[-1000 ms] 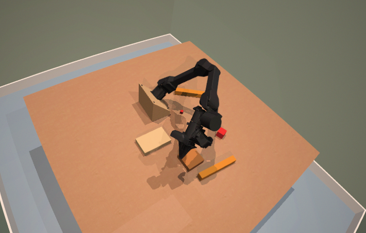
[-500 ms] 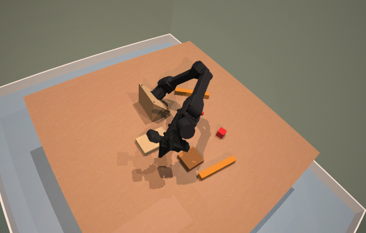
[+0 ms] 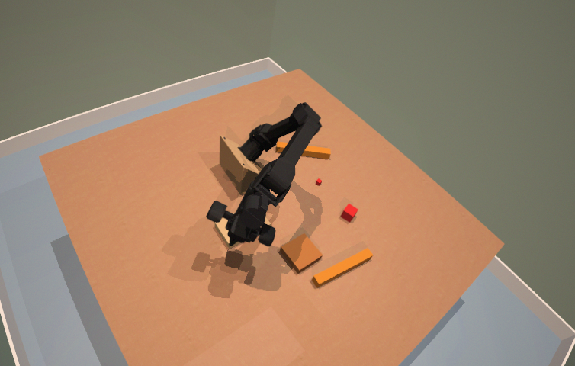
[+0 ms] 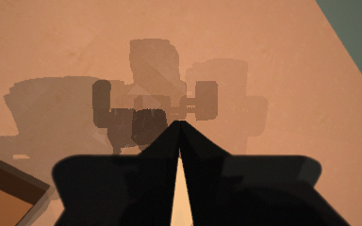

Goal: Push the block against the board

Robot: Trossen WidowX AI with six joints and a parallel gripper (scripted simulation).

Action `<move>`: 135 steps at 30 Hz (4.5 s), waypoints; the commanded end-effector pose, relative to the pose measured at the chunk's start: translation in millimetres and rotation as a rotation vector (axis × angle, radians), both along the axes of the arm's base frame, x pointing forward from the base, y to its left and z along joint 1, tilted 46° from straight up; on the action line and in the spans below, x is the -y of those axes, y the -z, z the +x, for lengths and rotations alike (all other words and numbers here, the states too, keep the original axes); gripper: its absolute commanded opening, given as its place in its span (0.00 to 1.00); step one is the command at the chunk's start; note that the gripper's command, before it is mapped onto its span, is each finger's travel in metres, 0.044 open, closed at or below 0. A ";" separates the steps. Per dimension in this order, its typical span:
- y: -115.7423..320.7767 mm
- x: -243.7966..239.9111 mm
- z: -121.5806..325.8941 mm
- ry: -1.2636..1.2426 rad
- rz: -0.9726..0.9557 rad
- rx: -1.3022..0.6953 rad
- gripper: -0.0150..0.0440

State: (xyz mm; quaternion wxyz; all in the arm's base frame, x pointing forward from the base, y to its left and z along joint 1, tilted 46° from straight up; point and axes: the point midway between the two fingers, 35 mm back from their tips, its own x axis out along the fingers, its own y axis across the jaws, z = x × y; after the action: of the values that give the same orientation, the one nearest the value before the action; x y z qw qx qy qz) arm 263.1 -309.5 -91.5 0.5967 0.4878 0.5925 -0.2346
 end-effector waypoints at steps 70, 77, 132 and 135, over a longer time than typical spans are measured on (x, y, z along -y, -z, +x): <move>71.7 -112.7 -61.4 0.568 0.562 -0.314 0.25; 65.7 -118.7 -59.9 0.568 0.563 -0.314 0.25; 39.0 -149.3 -55.9 0.567 0.568 -0.316 0.25; 42.3 -145.6 -56.0 0.567 0.567 -0.315 0.25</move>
State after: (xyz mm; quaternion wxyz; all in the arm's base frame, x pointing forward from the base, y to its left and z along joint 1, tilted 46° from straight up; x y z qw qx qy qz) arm 207.7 -160.2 -129.4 0.2523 0.7358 0.5583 -0.2885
